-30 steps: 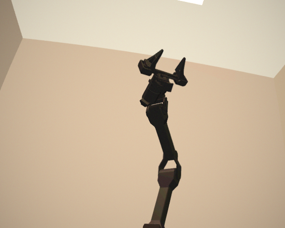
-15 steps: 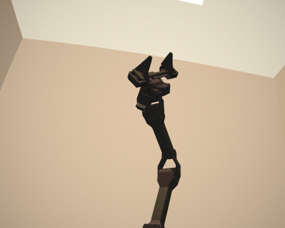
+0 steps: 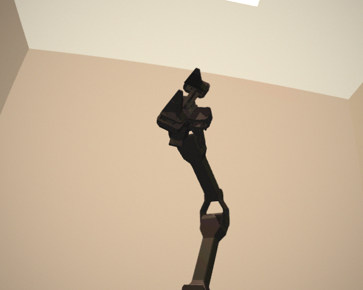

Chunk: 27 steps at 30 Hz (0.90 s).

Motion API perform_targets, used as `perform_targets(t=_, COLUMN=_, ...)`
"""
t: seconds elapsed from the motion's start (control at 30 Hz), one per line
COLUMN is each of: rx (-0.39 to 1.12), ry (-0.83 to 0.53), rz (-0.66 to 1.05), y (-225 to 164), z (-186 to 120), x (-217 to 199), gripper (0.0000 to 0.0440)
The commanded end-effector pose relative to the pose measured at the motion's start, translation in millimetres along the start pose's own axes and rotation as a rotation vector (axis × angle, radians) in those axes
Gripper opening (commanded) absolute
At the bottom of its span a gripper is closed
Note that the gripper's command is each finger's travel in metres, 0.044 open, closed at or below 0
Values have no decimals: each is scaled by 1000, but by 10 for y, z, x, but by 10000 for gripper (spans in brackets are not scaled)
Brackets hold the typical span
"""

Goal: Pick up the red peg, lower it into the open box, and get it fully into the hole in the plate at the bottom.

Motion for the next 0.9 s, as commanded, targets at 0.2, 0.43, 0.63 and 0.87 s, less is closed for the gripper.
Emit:
perform_targets(t=0.2, rx=7, ry=149, rz=279, y=70, z=69, x=434, gripper=440)
perform_targets(t=0.43, rx=23, ry=266, rz=491, y=164, z=78, x=748, gripper=440)
perform_targets(t=0.63, rx=47, ry=370, rz=670, y=268, z=64, x=1010, gripper=440)
perform_targets(t=0.87, rx=86, ry=497, rz=874, y=417, z=22, x=1301, gripper=440)
Point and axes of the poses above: the point midway between the two fingers, 35 mm back from their tips, its own z axis out along the fingers, its own x axis across the jaws, y = z × x, the point moved 3 cm from there along -z, back along the fingers, and after that the axes turned 8 degrees about -z, right-handed, at the moved point
